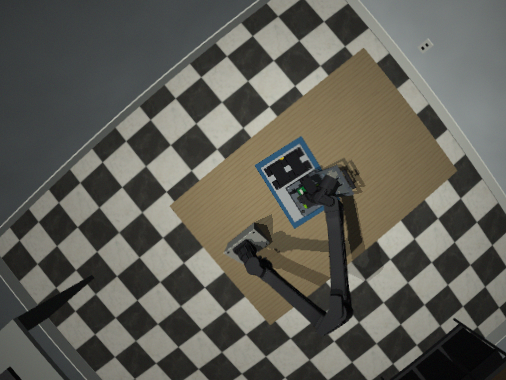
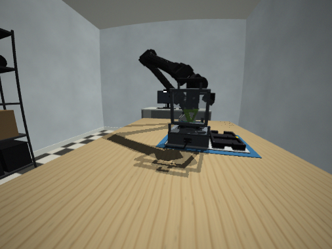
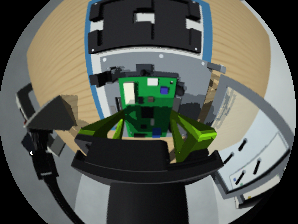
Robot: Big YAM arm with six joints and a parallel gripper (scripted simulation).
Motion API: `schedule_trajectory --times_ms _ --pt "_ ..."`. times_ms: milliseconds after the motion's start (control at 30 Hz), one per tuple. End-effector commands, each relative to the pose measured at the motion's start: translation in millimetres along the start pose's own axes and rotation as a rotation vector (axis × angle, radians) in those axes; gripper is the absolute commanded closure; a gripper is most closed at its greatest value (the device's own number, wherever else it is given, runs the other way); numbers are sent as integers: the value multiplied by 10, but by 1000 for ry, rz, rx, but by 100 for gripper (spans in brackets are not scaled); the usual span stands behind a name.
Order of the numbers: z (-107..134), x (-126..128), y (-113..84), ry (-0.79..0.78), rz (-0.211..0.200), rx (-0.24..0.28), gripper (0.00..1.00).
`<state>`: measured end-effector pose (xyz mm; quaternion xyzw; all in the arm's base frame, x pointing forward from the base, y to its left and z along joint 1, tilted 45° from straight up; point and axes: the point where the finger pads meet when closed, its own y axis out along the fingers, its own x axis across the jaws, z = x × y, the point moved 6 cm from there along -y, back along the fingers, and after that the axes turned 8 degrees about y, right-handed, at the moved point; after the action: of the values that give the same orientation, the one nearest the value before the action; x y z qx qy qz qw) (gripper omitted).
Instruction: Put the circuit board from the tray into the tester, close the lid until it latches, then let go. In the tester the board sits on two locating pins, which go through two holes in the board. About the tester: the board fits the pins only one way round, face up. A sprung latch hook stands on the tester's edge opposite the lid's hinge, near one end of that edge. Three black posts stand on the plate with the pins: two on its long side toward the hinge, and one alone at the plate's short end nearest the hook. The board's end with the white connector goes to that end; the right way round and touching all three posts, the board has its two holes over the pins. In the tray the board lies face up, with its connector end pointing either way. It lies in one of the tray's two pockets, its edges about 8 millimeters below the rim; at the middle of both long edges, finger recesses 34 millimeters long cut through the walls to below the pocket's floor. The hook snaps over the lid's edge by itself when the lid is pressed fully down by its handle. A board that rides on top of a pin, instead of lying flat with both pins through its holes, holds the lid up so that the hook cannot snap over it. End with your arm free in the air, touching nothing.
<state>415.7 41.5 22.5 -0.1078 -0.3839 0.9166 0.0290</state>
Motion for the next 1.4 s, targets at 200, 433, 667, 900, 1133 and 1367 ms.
schedule_trajectory --times_ms 200,433,667,900,1133,1367 --pt "81 -171 -105 42 28 -20 28" --pt "81 -175 -108 42 28 -20 28" --pt "81 -185 -113 43 29 -20 28" --pt "80 -194 -118 43 29 -21 28" --pt "80 -206 -125 44 30 -21 28" --pt "80 -212 -128 45 30 -21 28"
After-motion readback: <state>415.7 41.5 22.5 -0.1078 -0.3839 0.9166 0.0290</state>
